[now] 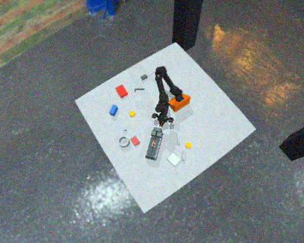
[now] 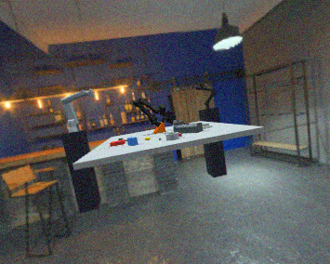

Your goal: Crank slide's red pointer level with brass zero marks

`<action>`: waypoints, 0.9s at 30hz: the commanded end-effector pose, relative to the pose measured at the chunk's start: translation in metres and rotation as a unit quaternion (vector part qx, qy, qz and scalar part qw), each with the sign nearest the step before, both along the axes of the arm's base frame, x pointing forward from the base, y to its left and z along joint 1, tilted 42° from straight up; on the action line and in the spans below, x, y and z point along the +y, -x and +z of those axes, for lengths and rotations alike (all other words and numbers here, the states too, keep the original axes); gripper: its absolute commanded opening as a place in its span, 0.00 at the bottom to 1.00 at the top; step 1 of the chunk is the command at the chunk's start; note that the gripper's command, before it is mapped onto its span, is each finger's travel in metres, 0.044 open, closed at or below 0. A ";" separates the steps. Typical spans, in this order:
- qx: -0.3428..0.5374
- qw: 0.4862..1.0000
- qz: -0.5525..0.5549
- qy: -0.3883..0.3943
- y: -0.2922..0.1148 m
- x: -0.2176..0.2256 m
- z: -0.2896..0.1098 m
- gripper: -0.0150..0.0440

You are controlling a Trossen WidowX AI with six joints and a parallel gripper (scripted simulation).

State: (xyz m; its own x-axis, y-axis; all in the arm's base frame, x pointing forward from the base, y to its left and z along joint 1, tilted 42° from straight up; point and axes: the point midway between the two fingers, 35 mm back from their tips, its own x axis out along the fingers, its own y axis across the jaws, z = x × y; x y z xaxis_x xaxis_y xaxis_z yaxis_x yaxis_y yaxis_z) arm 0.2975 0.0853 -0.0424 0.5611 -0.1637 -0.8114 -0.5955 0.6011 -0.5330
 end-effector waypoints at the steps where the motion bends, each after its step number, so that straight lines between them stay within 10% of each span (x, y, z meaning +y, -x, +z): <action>1: 0.011 1.000 0.001 -0.003 0.004 0.000 -0.008 0.25; 27: 0.011 1.000 0.001 -0.002 0.006 -0.014 -0.028 0.25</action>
State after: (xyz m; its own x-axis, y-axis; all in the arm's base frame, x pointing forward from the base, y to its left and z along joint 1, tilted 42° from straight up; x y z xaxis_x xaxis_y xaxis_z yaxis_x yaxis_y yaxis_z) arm 0.2915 0.0768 -0.0632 0.5539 -0.1554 -0.8179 -0.6017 0.6044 -0.5223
